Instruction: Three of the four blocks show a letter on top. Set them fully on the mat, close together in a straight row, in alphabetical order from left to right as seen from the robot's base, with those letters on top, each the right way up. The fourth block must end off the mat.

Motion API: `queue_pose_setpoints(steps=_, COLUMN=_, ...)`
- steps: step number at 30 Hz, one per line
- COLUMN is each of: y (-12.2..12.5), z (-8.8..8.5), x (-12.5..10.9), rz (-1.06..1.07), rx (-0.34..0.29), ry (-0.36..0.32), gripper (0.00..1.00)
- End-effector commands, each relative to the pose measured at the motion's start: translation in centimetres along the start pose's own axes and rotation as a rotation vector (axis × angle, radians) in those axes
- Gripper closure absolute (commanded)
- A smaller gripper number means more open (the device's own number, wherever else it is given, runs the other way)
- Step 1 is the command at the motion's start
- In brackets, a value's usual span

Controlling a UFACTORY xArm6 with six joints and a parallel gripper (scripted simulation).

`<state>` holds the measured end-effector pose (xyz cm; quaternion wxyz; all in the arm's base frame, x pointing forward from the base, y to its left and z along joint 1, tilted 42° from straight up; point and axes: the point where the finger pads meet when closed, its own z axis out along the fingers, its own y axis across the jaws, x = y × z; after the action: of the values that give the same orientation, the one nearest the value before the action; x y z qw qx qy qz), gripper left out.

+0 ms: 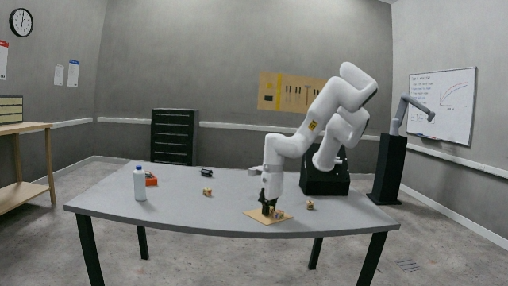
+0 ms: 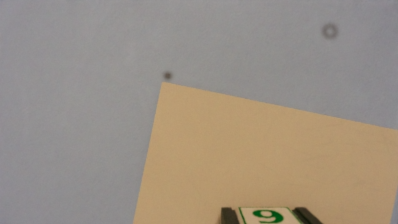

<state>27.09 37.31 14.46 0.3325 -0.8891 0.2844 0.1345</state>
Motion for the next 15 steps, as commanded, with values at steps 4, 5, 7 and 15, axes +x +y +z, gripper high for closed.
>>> queue_pose_setpoints(steps=4, y=-0.12, z=-0.07, x=0.01, rz=-0.001, rx=0.003, ry=0.001, gripper=0.72)
queue_pose_setpoints(steps=5, y=-0.12, z=-0.06, x=0.01, rz=-0.001, rx=0.003, ry=0.001, gripper=0.72)
queue_pose_setpoints(steps=7, y=-0.12, z=-0.03, x=0.01, rz=-0.001, rx=0.003, ry=0.001, gripper=0.72)
queue_pose_setpoints(steps=15, y=-0.12, z=0.13, x=0.01, rz=-0.001, rx=0.003, ry=0.001, gripper=0.72)
